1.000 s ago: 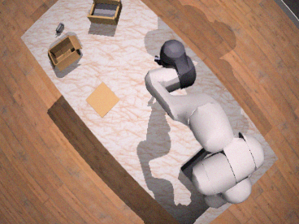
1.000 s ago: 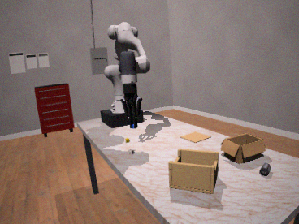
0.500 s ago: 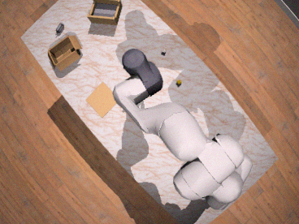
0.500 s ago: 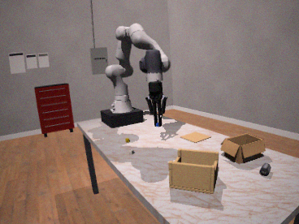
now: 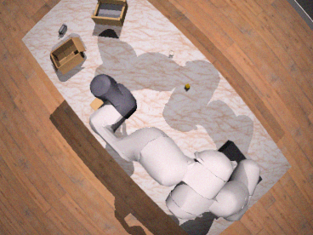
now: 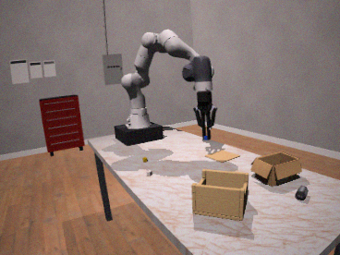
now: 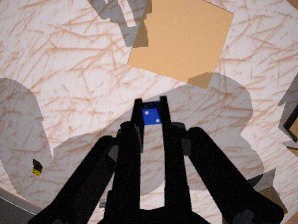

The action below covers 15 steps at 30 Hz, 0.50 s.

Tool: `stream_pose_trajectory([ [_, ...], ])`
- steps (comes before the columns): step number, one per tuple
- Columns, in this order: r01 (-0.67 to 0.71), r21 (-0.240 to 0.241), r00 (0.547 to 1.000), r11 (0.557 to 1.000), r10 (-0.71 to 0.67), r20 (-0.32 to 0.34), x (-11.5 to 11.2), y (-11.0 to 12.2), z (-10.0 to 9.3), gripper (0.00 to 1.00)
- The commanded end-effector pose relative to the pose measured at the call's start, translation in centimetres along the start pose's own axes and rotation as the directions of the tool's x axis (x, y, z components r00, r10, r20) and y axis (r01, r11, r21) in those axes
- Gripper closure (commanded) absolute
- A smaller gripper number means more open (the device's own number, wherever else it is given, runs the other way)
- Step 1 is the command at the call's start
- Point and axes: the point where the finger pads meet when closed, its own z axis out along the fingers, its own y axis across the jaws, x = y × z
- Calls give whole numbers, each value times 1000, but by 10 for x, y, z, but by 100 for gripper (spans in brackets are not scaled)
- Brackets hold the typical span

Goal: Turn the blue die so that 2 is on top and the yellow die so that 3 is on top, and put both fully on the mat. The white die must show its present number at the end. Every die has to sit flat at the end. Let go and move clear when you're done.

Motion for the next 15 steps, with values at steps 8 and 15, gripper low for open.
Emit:
stream_pose_trajectory([
  [8,-152,26,988,988,152,-1,75,30,4,82],
  [15,-152,26,988,988,152,-1,75,30,4,82],
])
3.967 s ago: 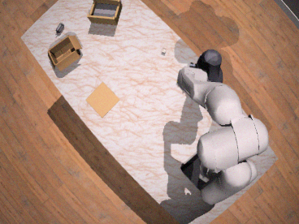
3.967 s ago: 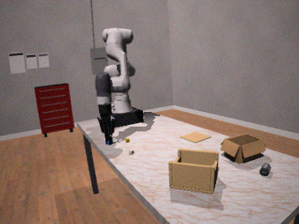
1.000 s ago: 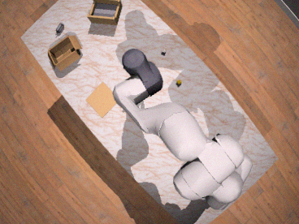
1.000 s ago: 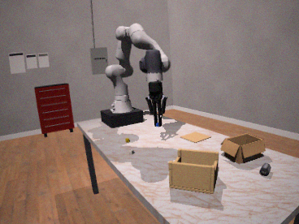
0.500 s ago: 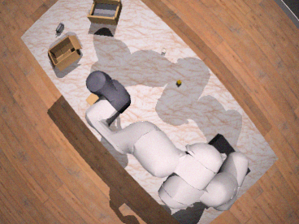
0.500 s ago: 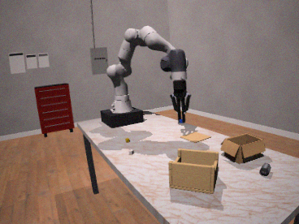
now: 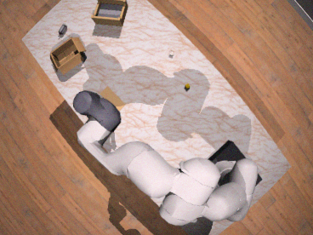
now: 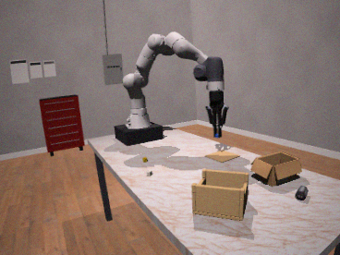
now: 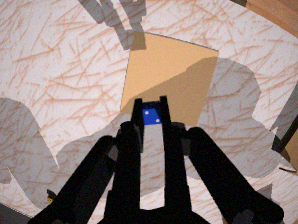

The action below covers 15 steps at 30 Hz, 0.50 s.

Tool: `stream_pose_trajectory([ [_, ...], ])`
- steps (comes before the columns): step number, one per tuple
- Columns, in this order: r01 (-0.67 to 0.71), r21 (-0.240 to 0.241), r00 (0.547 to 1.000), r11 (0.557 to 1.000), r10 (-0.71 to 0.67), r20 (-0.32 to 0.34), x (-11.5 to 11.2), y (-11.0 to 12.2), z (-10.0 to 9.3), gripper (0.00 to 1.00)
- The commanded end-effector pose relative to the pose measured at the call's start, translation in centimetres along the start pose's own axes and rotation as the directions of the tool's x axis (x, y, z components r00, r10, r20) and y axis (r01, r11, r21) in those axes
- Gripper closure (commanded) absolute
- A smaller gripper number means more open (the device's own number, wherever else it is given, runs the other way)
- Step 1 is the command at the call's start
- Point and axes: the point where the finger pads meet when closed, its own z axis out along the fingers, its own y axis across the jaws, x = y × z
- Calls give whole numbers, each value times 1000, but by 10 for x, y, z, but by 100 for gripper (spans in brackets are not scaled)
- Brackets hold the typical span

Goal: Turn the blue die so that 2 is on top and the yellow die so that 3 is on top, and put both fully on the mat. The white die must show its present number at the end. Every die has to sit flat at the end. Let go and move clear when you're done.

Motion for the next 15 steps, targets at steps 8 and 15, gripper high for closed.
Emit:
stream_pose_trajectory([
  [8,-62,10,998,998,62,0,1,-2,6,82],
  [15,-62,10,998,998,62,0,1,-2,31,82],
])
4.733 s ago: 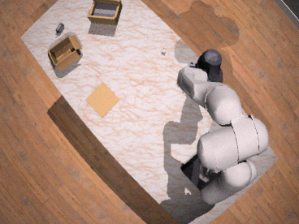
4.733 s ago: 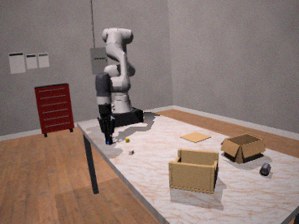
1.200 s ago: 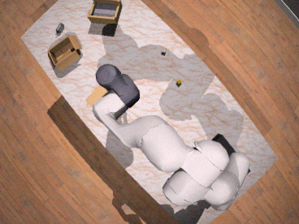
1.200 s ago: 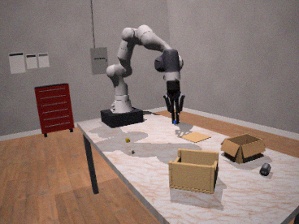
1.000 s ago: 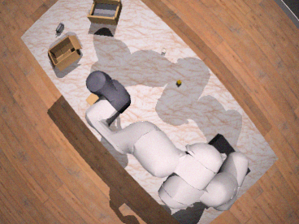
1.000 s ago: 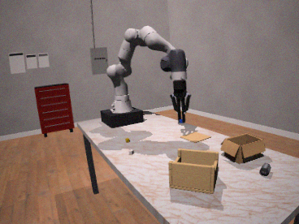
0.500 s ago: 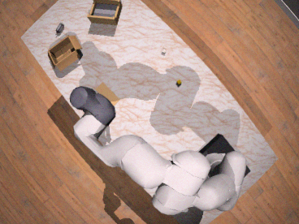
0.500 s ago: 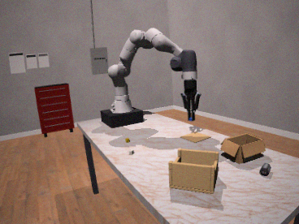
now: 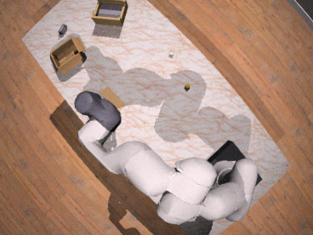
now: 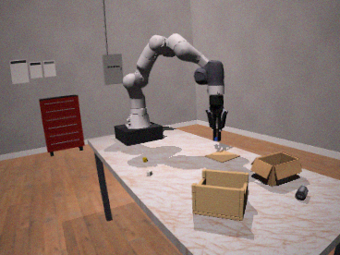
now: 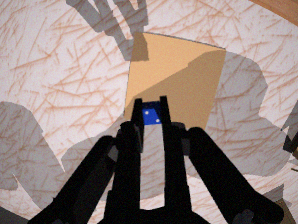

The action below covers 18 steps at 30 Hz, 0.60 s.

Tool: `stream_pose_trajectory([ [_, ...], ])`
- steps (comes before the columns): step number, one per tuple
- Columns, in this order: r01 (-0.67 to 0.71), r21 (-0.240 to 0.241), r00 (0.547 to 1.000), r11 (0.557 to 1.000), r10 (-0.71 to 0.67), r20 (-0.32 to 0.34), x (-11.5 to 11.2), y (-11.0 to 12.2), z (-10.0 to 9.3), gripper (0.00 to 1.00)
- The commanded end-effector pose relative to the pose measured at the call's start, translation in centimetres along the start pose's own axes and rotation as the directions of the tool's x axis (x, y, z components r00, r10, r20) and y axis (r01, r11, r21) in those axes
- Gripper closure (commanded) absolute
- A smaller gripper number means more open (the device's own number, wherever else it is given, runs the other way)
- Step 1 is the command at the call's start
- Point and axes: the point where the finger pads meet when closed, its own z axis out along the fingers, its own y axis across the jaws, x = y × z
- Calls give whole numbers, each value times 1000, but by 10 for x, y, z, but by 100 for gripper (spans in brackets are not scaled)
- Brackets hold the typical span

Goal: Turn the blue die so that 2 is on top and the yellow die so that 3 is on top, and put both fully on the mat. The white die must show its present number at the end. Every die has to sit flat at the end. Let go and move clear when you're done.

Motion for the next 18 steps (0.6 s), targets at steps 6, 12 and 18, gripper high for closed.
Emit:
stream_pose_trajectory([
  [6,-12,-8,1000,1000,12,-2,1,3,30,82],
  [12,-12,-8,1000,1000,12,-2,1,3,57,82],
  [18,-12,-8,1000,1000,12,-2,1,4,71,82],
])
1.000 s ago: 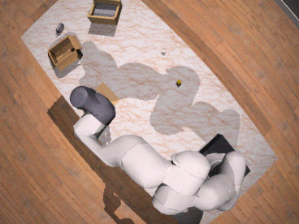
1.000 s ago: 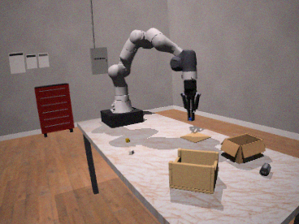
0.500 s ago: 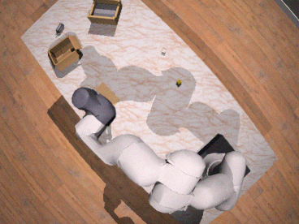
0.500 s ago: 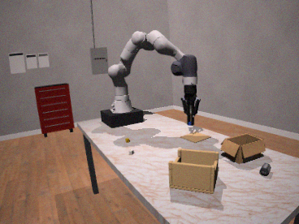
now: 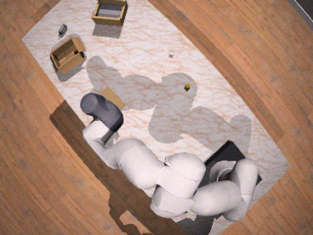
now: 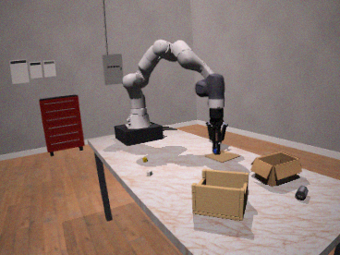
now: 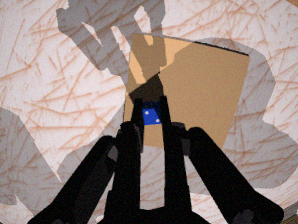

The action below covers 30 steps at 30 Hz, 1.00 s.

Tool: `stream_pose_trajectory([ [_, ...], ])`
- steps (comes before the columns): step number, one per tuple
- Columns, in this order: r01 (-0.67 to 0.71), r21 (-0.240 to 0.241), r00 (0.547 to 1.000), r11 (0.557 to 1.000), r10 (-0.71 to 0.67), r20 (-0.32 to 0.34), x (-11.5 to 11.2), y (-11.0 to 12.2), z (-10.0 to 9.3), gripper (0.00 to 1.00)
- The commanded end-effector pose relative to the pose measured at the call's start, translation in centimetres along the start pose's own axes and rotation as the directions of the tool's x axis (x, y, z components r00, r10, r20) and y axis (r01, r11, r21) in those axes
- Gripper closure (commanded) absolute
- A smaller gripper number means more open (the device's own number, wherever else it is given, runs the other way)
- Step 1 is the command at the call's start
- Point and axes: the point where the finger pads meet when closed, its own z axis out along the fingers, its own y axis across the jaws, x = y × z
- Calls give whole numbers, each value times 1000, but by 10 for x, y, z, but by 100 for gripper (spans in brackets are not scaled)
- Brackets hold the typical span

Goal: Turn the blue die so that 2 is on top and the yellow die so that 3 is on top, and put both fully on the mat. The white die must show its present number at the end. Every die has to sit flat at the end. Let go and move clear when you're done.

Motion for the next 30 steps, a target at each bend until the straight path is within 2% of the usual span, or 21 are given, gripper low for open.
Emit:
stream_pose_trajectory([
  [1,7,-21,1000,1000,-7,-2,0,8,1,82],
  [30,7,-21,1000,1000,-7,-2,0,8,6,82],
])
